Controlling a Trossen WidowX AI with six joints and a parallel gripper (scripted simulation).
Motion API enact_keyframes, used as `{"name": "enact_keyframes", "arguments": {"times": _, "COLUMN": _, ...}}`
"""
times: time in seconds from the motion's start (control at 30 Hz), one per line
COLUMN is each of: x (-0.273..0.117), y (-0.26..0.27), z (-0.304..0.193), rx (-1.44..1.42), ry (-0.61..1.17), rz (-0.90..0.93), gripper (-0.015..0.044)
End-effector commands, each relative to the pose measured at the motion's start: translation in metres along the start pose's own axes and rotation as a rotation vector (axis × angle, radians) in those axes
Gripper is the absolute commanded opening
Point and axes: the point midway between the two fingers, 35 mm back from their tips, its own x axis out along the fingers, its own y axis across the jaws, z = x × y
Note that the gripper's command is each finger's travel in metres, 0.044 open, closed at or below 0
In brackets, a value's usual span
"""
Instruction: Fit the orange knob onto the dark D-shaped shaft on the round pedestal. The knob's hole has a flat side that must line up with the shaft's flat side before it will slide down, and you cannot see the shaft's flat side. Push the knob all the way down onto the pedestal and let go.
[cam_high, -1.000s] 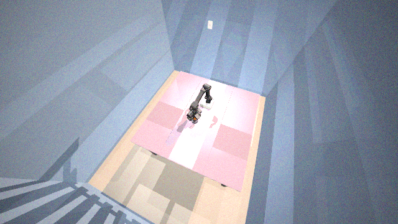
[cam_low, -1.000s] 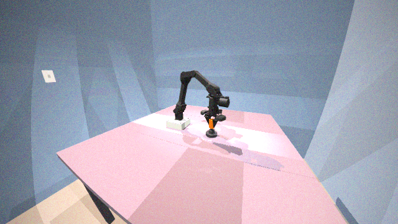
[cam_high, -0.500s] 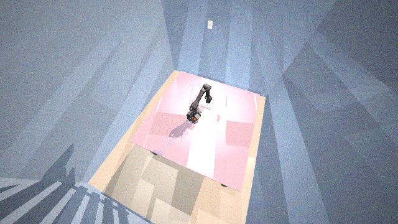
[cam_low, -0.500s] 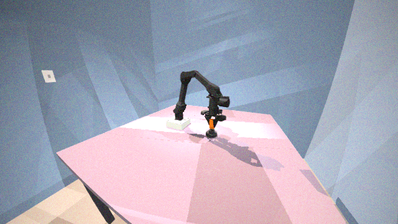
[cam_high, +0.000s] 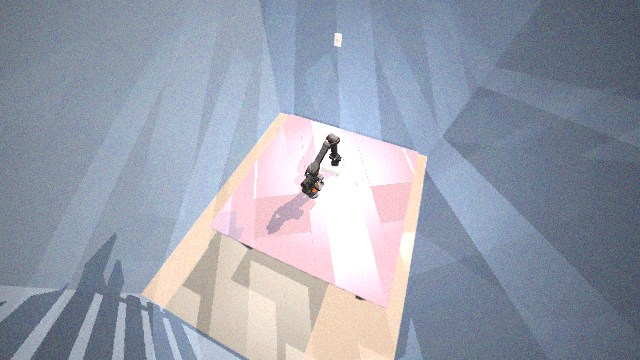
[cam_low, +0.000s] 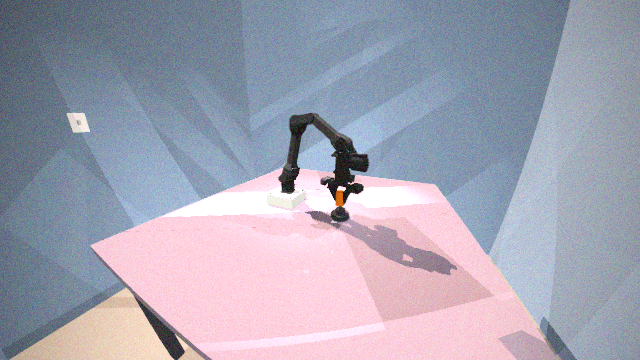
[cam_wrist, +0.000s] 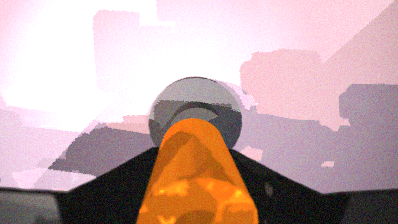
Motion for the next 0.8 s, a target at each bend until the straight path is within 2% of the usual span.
{"name": "enact_keyframes", "arguments": {"times": 0.0, "x": -0.0020, "y": 0.0009, "z": 0.0002, "rx": -0.049, "ry": -0.003, "rz": -0.006, "gripper": 0.0000}}
{"name": "enact_keyframes", "arguments": {"times": 0.77, "x": 0.0030, "y": -0.0046, "z": 0.0009, "rx": -0.049, "ry": -0.003, "rz": -0.007, "gripper": 0.0000}}
